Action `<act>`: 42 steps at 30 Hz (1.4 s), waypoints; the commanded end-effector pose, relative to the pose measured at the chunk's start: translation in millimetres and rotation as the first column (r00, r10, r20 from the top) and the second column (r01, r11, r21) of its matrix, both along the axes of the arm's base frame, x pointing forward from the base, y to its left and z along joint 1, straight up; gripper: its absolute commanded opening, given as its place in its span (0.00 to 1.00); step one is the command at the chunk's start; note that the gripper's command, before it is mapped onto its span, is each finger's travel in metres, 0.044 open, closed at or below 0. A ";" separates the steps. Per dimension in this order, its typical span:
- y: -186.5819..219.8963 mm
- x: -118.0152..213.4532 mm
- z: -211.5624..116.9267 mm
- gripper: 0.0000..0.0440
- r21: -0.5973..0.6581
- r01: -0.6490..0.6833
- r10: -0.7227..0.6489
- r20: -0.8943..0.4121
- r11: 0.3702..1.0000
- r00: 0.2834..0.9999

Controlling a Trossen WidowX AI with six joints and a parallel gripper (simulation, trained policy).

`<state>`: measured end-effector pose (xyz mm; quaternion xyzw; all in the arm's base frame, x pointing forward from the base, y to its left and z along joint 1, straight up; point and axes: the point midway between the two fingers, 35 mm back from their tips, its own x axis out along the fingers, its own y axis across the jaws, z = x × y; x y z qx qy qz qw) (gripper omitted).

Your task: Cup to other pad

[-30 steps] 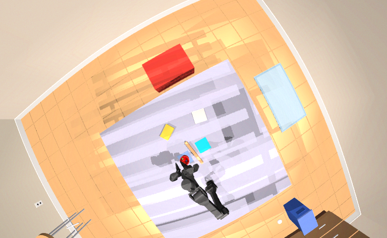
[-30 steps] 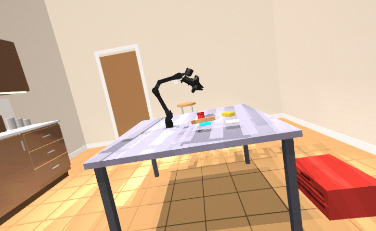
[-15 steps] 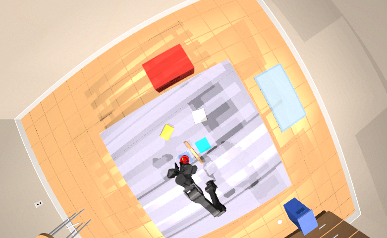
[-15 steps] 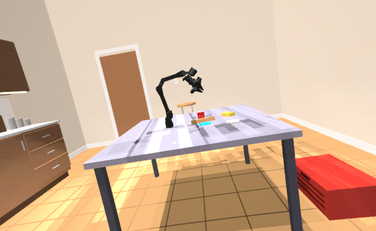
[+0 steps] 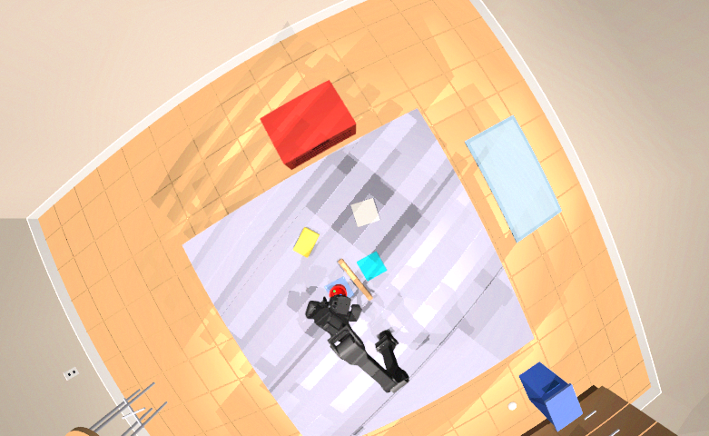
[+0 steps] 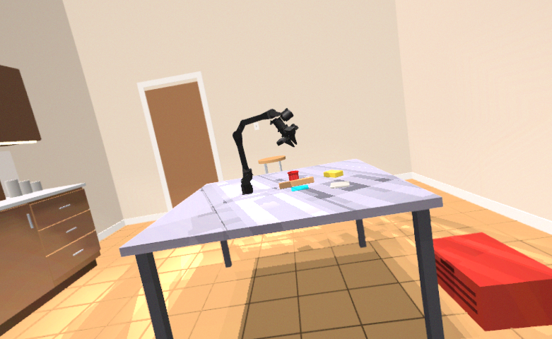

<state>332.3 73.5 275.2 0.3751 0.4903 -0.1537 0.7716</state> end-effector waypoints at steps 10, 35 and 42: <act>-8.8 -4.8 -30.5 0.30 -0.040 0.048 -0.055 -0.182 0.998 0.982; -24.6 -25.3 -98.2 0.36 -0.166 0.073 -0.145 -0.481 0.983 0.864; -25.5 -30.0 -118.3 0.38 -0.196 0.075 -0.170 -0.525 0.978 0.834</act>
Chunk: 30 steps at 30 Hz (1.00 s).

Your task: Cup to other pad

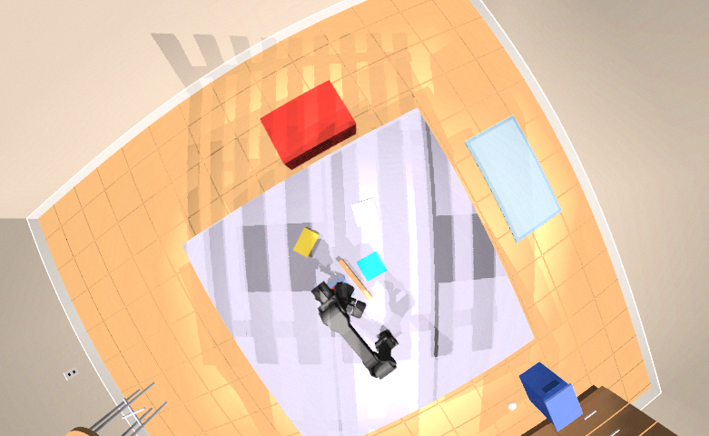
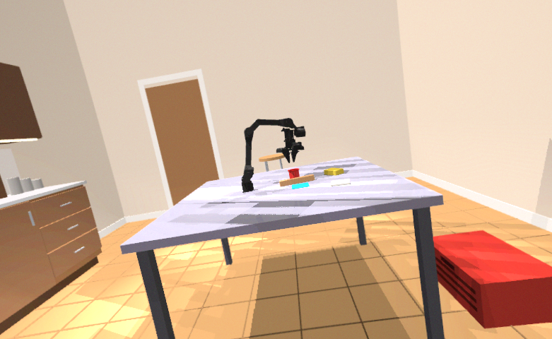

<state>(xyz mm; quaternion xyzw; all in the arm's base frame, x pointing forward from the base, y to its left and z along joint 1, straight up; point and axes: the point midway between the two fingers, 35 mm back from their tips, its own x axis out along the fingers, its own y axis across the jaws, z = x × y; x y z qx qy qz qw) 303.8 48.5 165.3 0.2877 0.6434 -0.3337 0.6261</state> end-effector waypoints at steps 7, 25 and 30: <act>0.0 -5.4 -28.9 0.39 -0.036 0.011 -0.013 -0.065 0.999 0.998; 2.6 -14.1 -88.9 0.39 -0.060 -0.046 0.038 -0.135 0.997 0.990; 3.1 -15.4 -105.6 0.27 -0.054 -0.087 0.079 -0.140 0.995 0.987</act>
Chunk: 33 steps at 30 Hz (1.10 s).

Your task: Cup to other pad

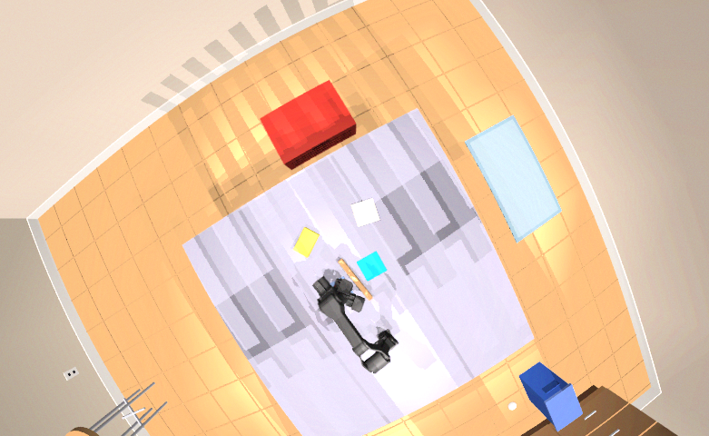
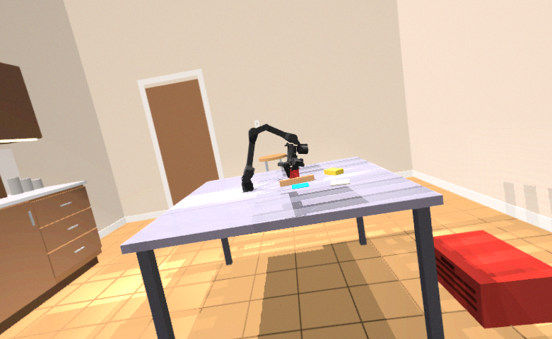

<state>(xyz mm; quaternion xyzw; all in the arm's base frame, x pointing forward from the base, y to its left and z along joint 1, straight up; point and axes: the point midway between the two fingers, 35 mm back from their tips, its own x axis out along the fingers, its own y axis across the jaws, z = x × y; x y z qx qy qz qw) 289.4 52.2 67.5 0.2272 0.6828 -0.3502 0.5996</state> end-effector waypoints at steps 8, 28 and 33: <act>-3.1 1.3 -9.1 0.05 0.001 -0.060 0.060 0.021 0.998 0.998; -7.3 4.1 32.7 0.01 0.014 0.023 -0.024 0.093 1.000 0.995; -11.7 5.5 51.5 0.00 0.028 0.063 -0.065 0.123 0.998 0.990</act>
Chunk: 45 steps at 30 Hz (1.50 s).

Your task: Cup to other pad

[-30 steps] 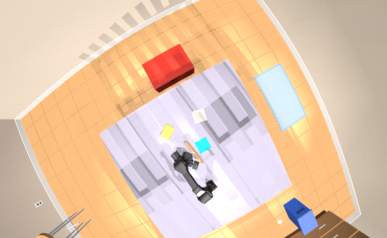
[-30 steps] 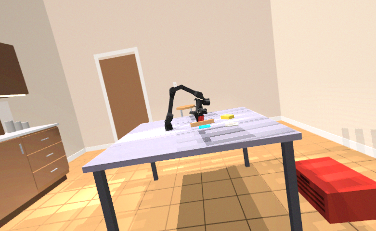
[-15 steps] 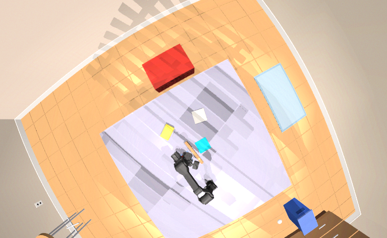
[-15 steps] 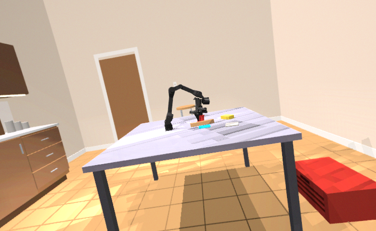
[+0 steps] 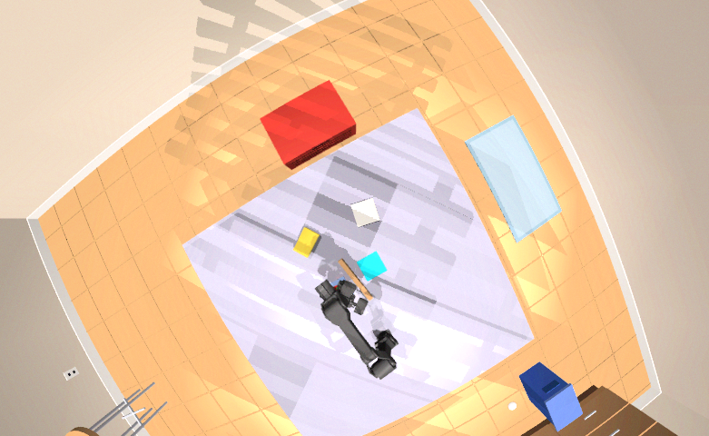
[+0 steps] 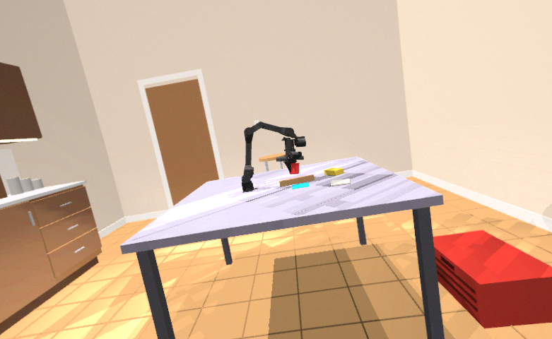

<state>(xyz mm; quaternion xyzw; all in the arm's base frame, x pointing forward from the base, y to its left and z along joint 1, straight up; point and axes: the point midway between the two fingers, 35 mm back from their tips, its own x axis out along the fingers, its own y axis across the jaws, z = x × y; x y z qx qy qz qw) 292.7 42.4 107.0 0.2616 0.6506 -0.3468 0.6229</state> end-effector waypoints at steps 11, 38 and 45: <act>-22.1 13.7 39.6 0.00 0.029 0.105 -0.108 0.106 0.994 0.988; -116.3 41.6 38.1 0.00 0.022 0.282 -0.277 0.263 0.959 0.924; -134.1 42.1 23.8 0.00 0.020 0.314 -0.307 0.275 0.949 0.911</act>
